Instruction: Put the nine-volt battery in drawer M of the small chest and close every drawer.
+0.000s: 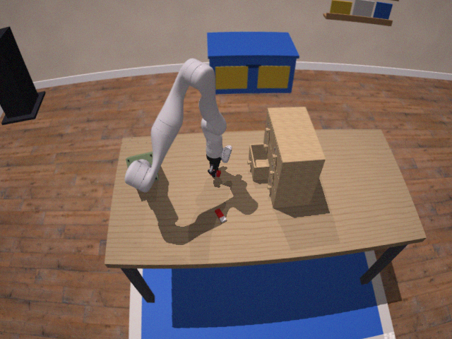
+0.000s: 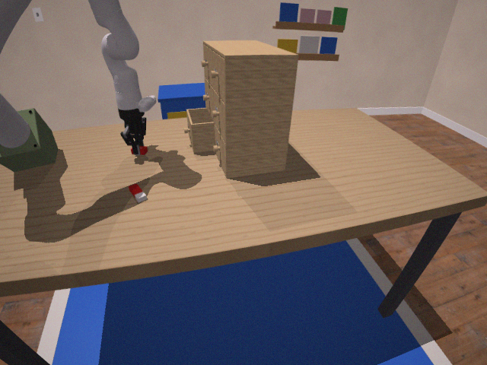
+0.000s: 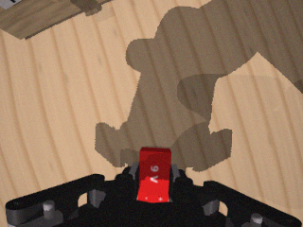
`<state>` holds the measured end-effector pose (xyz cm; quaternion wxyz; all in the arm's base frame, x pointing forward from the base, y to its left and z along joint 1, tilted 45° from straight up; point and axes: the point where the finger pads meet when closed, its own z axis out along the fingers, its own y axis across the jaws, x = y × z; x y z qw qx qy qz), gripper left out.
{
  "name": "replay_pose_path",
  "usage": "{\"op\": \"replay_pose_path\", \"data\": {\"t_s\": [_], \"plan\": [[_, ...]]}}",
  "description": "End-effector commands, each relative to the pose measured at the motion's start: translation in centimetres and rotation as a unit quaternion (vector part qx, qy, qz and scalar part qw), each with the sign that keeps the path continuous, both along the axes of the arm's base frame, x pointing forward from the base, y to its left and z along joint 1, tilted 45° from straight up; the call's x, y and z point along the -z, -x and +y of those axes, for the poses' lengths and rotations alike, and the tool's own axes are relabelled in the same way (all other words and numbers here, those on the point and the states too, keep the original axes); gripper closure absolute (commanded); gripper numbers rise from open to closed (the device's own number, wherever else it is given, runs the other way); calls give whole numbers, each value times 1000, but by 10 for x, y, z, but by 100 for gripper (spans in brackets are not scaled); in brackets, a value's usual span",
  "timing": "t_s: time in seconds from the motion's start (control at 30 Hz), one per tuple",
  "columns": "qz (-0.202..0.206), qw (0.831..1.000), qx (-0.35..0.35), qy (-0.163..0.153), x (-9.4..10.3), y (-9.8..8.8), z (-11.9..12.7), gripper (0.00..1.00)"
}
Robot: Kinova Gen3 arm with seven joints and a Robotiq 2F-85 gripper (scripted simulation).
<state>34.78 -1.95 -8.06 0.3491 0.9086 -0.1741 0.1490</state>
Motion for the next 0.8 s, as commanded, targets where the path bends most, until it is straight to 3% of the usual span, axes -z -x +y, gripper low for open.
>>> {"op": "replay_pose_path", "data": {"t_s": [0.0, 0.3, 0.63, 0.77], "plan": [[0, 1000, 0, 0, 0, 0, 0, 77], [0, 1000, 0, 0, -6, 1, 6, 77], [0, 1000, 0, 0, -50, 10, 48, 77], [0, 1000, 0, 0, -58, 12, 57, 77]]}}
